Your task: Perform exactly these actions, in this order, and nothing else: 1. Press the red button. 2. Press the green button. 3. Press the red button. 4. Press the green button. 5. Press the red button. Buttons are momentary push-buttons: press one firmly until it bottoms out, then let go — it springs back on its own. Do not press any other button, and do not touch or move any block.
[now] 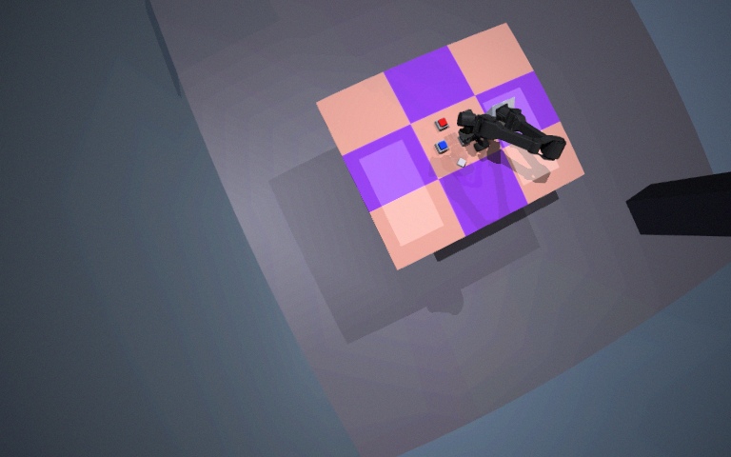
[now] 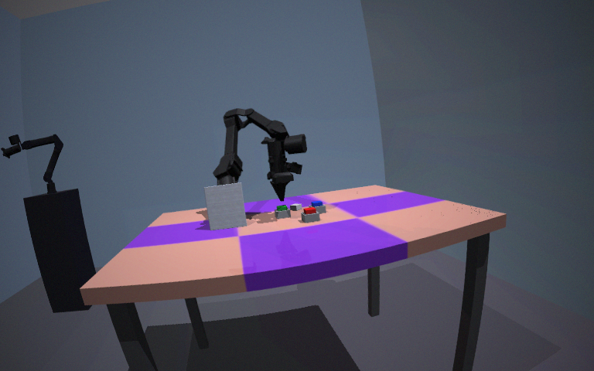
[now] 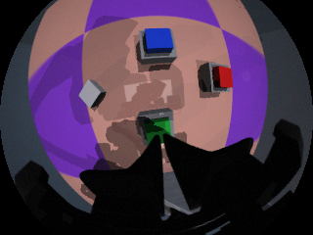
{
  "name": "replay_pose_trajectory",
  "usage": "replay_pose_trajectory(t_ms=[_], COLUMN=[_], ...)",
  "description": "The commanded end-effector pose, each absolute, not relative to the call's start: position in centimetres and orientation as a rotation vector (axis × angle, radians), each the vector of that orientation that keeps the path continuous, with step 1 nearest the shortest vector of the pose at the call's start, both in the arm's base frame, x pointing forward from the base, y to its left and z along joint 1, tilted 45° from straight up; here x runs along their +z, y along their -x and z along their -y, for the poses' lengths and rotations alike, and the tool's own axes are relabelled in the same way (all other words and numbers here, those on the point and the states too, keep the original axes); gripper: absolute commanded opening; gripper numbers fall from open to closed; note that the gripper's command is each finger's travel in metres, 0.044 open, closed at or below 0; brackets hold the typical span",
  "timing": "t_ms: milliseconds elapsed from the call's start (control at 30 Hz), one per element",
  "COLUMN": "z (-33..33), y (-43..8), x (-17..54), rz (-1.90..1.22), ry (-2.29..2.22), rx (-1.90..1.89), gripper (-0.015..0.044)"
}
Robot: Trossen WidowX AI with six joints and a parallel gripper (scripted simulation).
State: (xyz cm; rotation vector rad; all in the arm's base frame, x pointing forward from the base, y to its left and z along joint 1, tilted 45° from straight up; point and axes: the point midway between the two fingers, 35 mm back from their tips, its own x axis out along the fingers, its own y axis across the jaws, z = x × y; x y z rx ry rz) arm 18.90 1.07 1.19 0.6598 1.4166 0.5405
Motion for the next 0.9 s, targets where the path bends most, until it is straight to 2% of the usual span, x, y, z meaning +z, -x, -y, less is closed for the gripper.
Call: replay_pose_trajectory(t_ms=[0, 867], z=[-1.6, -3.0], y=[-18.7, -18.8], x=[0.7, -0.6], rz=[-1.422, -1.421], ry=[-0.671, -0.672], rx=[0.54, 0.543], gripper=[0.002, 0.002])
